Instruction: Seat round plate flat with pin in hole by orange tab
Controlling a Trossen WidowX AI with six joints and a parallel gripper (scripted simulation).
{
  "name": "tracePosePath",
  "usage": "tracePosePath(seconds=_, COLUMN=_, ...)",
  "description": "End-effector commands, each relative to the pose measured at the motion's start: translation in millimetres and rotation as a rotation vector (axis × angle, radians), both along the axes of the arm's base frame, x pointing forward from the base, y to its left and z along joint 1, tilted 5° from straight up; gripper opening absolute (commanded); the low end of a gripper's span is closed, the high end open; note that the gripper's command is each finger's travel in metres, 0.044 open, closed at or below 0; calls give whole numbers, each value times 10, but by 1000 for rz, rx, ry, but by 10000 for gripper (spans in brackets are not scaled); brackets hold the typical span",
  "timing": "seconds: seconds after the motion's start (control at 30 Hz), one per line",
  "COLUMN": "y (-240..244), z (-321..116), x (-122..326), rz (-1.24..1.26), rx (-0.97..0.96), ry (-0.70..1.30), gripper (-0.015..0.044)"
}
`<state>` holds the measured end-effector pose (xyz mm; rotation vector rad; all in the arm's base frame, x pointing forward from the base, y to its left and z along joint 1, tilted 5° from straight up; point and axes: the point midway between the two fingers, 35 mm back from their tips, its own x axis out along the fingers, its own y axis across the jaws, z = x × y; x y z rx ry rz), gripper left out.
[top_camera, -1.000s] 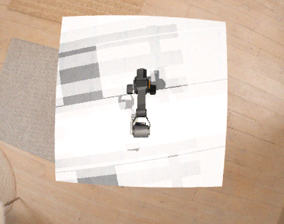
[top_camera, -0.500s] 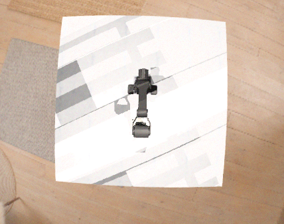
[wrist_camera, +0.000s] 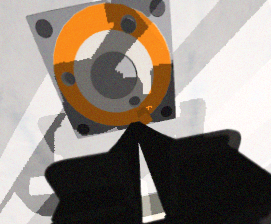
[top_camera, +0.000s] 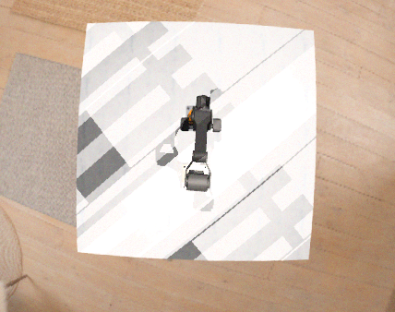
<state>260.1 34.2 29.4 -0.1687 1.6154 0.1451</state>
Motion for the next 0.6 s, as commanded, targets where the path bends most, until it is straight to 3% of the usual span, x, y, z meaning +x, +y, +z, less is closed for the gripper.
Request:
tracePosePath(seconds=0.0, y=-63, z=-5, x=38, rz=-2, rx=-9, ry=-1, gripper=0)
tracePosePath(seconds=0.57, y=-223, z=14, x=209, rz=-2, rx=-11, ry=-3, gripper=0)
